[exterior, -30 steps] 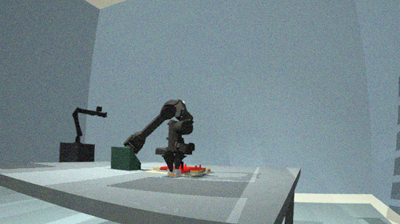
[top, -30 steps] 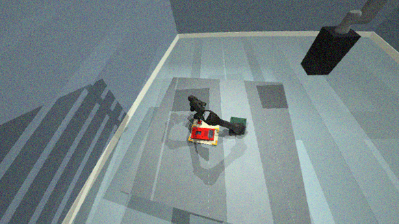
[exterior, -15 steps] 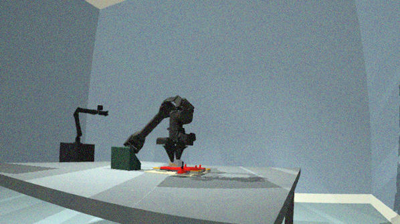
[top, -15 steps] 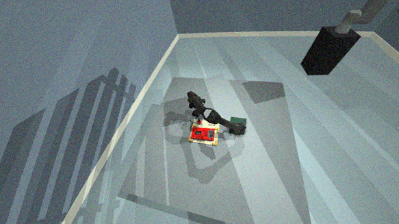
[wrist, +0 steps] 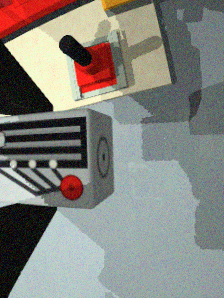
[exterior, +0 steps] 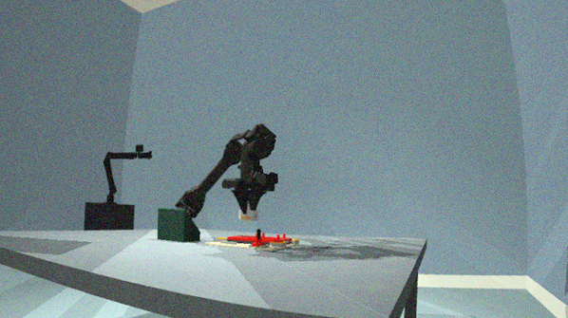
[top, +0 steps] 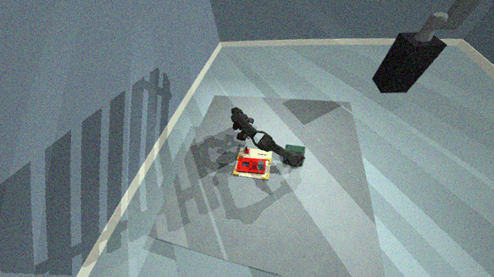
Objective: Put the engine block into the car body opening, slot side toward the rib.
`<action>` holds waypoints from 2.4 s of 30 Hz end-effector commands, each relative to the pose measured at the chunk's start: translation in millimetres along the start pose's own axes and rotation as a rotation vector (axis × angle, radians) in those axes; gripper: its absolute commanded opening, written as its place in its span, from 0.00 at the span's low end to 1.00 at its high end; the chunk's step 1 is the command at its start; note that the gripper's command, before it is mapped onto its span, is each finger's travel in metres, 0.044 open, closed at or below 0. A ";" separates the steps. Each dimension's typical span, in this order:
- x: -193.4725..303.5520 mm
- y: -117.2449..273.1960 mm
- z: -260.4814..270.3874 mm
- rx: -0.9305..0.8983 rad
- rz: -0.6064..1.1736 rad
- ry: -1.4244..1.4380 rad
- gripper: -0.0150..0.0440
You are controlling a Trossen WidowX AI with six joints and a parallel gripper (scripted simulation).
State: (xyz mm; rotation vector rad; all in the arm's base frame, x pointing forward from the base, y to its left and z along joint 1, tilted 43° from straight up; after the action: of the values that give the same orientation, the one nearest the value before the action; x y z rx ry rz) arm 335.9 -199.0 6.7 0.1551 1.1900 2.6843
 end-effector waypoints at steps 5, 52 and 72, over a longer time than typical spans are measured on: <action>3.4 28.5 1.6 0.005 0.001 0.008 0.25; 5.7 -17.4 129.4 0.016 -0.002 0.138 0.25; 27.8 -41.8 183.7 -0.002 0.001 0.201 0.25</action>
State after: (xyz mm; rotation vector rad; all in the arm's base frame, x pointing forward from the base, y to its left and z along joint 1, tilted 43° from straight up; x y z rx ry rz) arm 350.1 -43.7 95.5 -0.1071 1.2519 2.7489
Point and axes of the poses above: the point midway between the two fingers, 35 mm back from their tips, its own y axis back along the fingers, its own z axis across the jaws, x = y × z, the point moved 1 cm from there along y, back along the fingers, and after that the axes turned 5 degrees about y, right-handed, at the moved point
